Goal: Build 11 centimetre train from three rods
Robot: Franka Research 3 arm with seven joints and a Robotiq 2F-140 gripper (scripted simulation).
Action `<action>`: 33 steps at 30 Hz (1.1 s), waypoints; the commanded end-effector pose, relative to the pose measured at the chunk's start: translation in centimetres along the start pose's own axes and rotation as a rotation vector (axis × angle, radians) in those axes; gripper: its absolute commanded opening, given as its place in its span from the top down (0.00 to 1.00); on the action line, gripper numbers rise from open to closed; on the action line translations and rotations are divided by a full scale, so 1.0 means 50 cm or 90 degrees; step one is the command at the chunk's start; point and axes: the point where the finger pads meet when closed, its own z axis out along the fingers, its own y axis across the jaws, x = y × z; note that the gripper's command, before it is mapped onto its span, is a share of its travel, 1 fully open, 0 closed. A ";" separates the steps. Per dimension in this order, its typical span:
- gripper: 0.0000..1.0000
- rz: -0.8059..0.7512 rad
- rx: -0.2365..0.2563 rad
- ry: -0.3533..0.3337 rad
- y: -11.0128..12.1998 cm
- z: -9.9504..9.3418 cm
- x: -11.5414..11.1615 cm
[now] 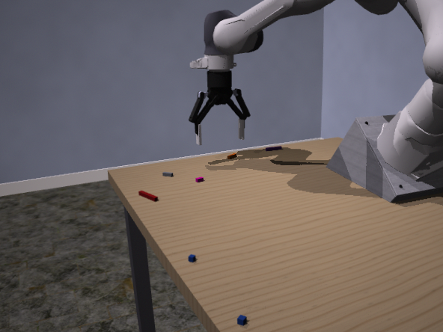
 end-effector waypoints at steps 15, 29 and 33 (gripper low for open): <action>0.00 -0.005 -0.003 0.001 0.347 -0.005 0.014; 0.00 -0.005 -0.001 -0.001 0.403 -0.001 0.004; 0.00 -0.005 -0.001 -0.001 0.403 -0.001 0.004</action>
